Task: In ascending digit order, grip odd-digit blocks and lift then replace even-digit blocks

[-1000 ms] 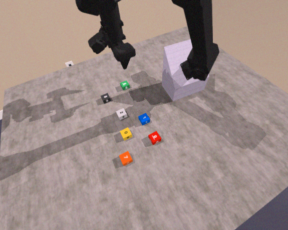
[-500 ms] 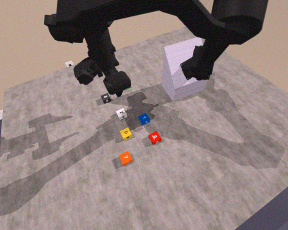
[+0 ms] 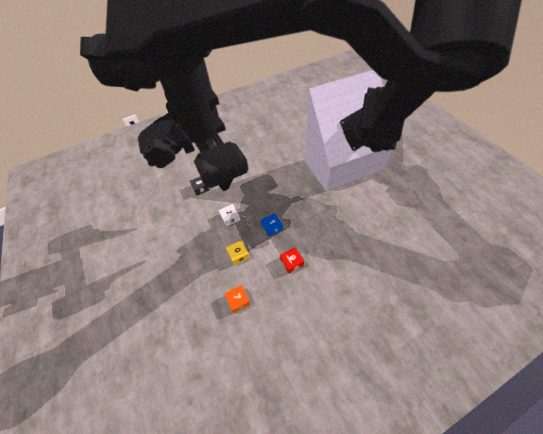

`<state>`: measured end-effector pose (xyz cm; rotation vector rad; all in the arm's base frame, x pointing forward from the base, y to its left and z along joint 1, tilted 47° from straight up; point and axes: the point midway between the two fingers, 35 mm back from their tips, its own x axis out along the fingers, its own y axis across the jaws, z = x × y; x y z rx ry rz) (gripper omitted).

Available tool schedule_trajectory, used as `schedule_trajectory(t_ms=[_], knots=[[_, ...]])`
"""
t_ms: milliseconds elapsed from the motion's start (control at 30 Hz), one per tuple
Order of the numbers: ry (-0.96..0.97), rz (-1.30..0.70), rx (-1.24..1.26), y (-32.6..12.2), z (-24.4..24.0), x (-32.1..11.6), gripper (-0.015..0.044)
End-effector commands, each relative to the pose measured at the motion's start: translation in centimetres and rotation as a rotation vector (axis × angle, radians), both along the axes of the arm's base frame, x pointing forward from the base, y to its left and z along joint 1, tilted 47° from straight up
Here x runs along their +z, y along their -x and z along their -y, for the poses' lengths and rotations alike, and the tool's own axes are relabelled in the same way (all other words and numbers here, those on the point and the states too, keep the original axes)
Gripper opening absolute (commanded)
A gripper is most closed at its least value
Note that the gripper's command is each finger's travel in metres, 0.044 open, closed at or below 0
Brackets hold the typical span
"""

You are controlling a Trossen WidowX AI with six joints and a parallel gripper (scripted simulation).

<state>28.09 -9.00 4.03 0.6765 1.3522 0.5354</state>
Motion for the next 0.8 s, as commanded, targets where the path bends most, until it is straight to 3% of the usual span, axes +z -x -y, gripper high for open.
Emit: schedule_trajectory(t_ms=[0,233,500,767], knots=[[-0.006,-0.001,-0.004,0.0,-0.1,0.1,0.0400],[-0.002,-0.002,-0.002,0.4,-0.5,0.5,0.0400],[-0.008,-0.005,-0.003,6.1,-5.2,3.9,0.0400],[-0.010,-0.005,-0.004,6.2,-5.3,4.0,0.0400]])
